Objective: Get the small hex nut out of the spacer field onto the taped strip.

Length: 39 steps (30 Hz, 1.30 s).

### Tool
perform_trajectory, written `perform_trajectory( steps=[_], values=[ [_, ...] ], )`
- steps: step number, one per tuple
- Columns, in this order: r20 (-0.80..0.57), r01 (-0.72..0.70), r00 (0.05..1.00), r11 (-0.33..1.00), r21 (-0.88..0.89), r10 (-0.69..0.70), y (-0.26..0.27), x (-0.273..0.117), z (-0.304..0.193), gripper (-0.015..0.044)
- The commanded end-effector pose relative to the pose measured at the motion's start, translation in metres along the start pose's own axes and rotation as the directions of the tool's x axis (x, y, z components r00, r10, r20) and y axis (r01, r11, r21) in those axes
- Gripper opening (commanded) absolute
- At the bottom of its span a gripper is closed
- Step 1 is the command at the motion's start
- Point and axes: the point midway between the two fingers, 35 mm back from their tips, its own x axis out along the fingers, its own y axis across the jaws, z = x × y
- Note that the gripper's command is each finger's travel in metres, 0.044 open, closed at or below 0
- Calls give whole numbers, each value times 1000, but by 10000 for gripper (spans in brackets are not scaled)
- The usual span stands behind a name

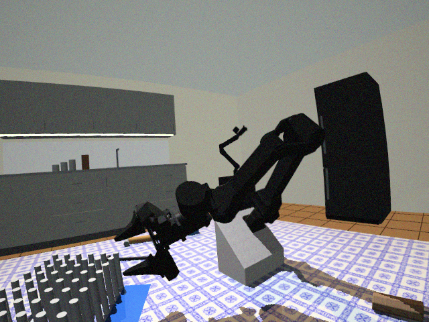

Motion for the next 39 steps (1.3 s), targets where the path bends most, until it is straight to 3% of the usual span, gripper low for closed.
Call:
perform_trajectory(
  steps=[1,34,39],
  values=[
    [-24,56,998,993,104,-54,-27,-11,-18,440],
    [-24,56,998,993,104,-54,-27,-11,-18,440],
    [-43,-69,995,953,295,86,35,-13,-5,440]
  ],
)
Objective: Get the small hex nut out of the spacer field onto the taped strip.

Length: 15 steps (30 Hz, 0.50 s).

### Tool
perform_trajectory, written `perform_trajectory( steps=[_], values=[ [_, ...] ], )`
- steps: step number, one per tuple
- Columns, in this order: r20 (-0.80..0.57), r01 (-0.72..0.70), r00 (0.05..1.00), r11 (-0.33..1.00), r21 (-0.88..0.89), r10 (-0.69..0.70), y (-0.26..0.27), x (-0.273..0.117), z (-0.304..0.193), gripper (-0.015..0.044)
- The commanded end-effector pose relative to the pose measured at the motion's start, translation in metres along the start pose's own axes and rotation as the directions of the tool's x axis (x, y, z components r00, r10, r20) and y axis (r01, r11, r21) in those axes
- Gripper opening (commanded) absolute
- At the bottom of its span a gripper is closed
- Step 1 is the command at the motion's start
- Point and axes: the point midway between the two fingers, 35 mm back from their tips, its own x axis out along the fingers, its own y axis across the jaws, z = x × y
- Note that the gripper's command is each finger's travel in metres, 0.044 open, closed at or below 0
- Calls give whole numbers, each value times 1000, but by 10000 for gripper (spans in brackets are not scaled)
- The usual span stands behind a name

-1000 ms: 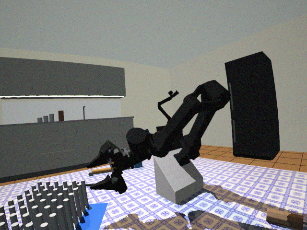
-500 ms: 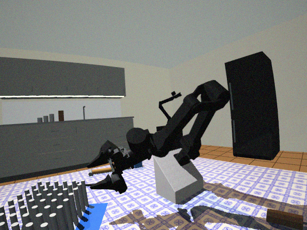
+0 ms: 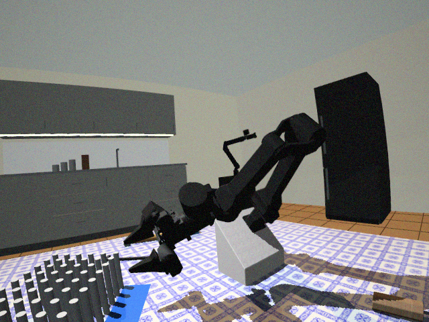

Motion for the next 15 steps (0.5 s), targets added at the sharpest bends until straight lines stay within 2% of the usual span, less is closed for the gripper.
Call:
perform_trajectory(
  steps=[1,5,8,15],
  values=[
    [-31,-128,991,981,147,134,60,-6,3,440],
    [-98,-225,956,902,367,278,130,-28,-3,440],
    [-154,-246,915,817,522,374,177,-54,-10,440],
    [-284,-135,782,596,791,554,260,-135,-29,440]
  ],
)
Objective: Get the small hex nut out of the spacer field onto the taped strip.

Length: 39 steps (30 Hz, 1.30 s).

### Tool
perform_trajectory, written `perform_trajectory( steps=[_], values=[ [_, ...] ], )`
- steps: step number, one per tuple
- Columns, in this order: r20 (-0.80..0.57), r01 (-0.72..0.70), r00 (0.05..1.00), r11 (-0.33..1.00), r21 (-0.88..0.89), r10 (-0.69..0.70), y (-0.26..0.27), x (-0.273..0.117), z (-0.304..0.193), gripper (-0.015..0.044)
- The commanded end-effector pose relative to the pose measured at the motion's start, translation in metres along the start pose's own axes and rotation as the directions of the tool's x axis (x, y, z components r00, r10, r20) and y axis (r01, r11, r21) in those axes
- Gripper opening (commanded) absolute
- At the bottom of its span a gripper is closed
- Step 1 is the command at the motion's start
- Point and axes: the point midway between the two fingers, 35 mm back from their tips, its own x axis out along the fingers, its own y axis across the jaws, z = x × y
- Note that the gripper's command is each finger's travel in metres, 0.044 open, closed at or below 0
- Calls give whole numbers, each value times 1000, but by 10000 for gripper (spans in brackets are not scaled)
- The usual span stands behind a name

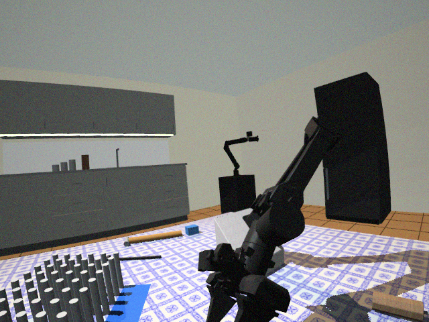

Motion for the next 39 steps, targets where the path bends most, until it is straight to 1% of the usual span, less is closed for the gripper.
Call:
perform_trajectory(
  steps=[1,6,12,16,20,21,23,30,36,39],
  values=[
    [-167,-4,985,973,232,44,38,-25,-60,440],
    [-348,94,934,884,457,80,71,-66,-121,440],
    [-552,328,827,709,624,103,95,-135,-179,440],
    [-676,521,729,554,649,105,103,-190,-205,440],
    [-784,708,613,373,600,97,104,-246,-220,440],
    [-798,732,595,346,587,95,104,-255,-221,440],
    [-809,751,580,323,576,93,103,-261,-221,440],
    [-809,751,580,324,576,93,103,-260,-222,440],
    [-809,750,581,325,576,93,87,-222,-256,440],
    [-809,751,580,323,576,94,85,-218,-260,440]
  ],
)
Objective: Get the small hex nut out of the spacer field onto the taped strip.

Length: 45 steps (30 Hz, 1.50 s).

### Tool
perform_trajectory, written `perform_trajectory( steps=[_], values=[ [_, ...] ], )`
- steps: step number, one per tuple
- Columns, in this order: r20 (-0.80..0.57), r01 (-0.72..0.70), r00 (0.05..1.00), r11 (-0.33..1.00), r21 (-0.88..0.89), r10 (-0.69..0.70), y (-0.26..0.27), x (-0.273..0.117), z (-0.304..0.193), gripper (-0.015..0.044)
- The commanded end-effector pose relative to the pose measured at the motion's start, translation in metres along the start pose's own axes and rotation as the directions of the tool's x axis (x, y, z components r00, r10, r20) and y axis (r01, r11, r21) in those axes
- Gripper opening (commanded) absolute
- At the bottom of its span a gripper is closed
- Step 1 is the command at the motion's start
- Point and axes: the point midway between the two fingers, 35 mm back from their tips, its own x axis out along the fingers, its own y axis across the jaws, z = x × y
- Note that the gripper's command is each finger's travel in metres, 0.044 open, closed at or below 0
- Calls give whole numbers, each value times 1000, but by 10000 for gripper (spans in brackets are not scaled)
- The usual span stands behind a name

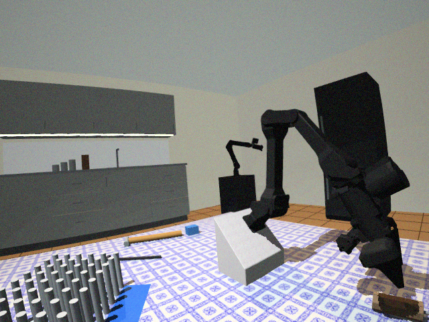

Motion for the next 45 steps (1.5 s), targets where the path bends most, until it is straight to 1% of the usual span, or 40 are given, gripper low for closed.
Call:
perform_trajectory(
  steps=[1,11,17,26,45],
  values=[
    [-4,-6,1000,1000,5,6,1,7,4,440],
    [-4,-6,1000,1000,4,6,4,7,4,440],
    [-4,-6,1000,1000,4,6,4,7,4,282],
    [-4,-6,1000,1000,4,6,4,8,4,280],
    [-4,-6,1000,1000,5,6,5,37,17,280]
  ],
)
